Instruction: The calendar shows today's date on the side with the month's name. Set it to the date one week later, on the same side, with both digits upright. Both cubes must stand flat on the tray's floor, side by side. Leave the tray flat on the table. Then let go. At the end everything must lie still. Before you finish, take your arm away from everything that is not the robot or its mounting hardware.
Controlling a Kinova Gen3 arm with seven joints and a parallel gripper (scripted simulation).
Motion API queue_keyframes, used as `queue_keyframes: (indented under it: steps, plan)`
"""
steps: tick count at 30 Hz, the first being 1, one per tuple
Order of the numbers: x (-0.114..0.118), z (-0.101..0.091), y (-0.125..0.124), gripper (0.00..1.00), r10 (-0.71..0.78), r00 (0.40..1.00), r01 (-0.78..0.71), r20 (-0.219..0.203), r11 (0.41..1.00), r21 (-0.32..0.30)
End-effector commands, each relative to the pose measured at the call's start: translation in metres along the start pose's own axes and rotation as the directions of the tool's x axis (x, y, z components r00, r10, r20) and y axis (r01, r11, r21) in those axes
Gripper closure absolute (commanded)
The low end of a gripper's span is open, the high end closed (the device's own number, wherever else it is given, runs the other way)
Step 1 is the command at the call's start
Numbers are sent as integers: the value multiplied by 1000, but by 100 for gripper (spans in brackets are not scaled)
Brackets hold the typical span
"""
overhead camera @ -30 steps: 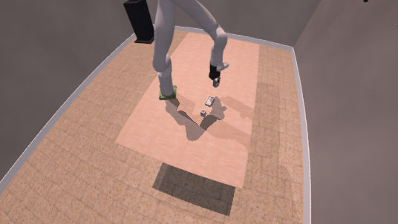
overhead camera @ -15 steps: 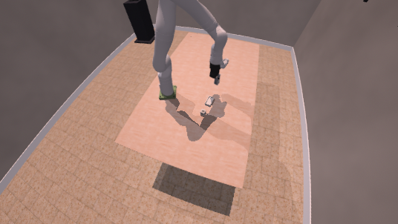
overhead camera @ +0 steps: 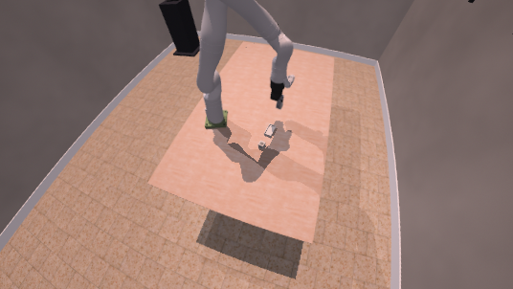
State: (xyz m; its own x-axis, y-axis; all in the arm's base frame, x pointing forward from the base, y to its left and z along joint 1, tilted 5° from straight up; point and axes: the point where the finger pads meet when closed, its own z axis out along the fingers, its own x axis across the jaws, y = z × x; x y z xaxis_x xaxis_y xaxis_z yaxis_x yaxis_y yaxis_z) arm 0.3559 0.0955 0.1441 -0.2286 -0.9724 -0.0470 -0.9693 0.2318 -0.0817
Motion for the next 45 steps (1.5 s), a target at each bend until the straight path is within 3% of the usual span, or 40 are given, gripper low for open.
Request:
queue_keyframes:
  steps: [1,15,36,45]
  plan:
    - [0,0,0,40,0,1000,0,1,1000,1]
    - [0,7,-1,40,-1,1000,1,1,1000,1]
    - [1,85,-2,40,-1,1000,1,1,1000,1]
    - [1,95,-2,40,-1,1000,1,1,1000,1]
